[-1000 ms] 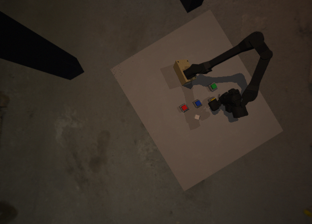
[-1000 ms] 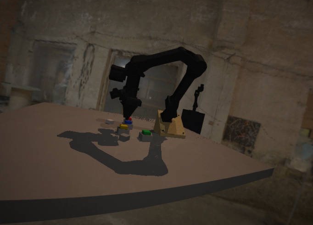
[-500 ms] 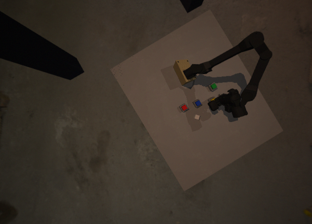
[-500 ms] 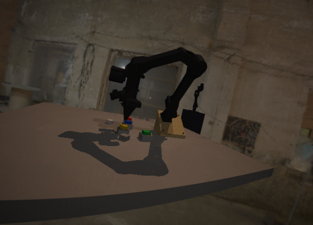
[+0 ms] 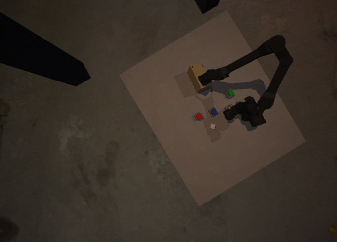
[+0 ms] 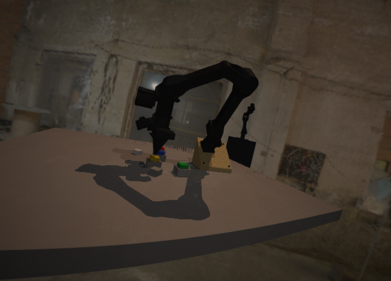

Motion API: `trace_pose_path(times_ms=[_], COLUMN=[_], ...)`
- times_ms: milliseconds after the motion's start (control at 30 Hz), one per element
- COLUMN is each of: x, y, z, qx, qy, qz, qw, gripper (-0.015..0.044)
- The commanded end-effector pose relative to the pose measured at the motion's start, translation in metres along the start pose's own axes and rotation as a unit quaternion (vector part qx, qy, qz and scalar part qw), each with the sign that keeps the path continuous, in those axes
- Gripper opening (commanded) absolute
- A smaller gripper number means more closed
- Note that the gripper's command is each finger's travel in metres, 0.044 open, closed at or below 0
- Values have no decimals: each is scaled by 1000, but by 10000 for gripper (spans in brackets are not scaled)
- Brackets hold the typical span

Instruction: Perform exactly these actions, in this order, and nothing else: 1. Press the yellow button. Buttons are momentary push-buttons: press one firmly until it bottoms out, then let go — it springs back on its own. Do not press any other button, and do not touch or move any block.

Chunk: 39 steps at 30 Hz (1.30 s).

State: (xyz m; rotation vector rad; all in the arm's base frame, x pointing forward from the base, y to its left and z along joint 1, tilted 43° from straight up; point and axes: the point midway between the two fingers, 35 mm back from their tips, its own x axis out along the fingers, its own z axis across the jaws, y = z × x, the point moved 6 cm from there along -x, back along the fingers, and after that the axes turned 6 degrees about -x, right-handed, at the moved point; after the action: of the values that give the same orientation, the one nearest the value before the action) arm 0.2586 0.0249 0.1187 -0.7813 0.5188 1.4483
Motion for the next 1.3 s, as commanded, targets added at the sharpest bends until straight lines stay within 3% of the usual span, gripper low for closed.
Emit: trace_pose_path(times_ms=[0,867,1000,1167,1267], x=[9,17,-14,-17,-31], y=[1,1,1,1,-2], z=[0,1,0,0,26], qx=[2,2,2,2,2], qy=[-3,-3,-2,-2,-2], qz=[1,1,1,1,1], qw=[1000,1000,1000,1000,1000], gripper=[20,20,20,20,99])
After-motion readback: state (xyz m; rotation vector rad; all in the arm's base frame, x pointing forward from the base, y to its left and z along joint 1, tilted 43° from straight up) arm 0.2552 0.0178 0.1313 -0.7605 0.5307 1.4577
